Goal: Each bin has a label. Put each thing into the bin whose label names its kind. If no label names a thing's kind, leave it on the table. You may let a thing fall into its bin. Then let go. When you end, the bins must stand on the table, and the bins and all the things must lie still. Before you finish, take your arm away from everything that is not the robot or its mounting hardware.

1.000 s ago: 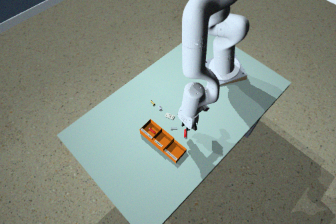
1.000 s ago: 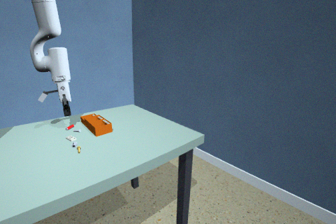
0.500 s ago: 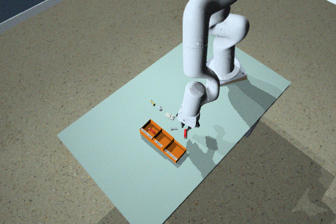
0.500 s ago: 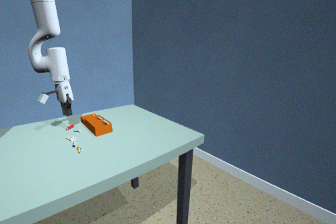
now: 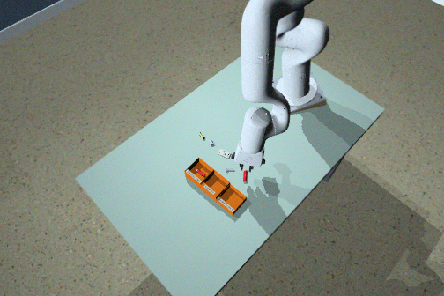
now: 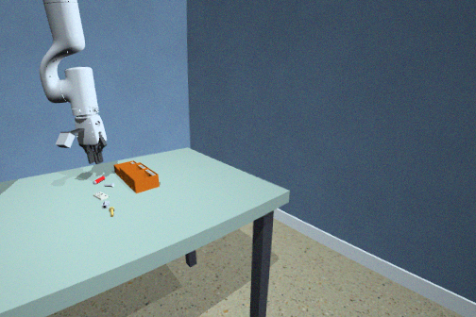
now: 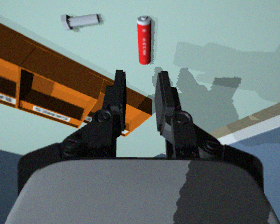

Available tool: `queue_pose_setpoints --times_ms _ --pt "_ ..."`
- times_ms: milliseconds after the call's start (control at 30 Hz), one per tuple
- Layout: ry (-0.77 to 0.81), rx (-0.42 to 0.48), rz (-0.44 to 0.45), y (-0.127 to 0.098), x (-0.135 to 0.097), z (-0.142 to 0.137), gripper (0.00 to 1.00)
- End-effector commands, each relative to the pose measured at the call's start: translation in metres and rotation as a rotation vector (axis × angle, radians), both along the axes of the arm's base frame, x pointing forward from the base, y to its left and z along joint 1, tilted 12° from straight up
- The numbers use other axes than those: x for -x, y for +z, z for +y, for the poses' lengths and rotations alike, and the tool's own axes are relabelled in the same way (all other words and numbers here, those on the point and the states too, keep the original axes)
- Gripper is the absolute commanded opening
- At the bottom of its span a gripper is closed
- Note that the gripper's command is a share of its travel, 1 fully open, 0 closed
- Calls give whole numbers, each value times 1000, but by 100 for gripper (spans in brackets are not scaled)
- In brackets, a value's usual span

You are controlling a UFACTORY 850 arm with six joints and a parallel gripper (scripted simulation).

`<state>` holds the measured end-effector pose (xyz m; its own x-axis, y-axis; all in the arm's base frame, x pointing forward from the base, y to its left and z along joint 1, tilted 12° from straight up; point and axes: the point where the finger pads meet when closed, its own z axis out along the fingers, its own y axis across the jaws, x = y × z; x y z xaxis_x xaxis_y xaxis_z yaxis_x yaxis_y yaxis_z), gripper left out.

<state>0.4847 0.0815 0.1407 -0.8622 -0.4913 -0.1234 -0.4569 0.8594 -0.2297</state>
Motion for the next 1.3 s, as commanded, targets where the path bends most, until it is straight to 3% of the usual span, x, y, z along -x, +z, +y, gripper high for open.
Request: queue_pose_setpoints --times_ms 0,100,1267 --pt "15 -3 22 1 -1 0 28" --pt "65 -11 65 1 -1 0 28" --pt "65 -11 65 -3 -1 0 28"
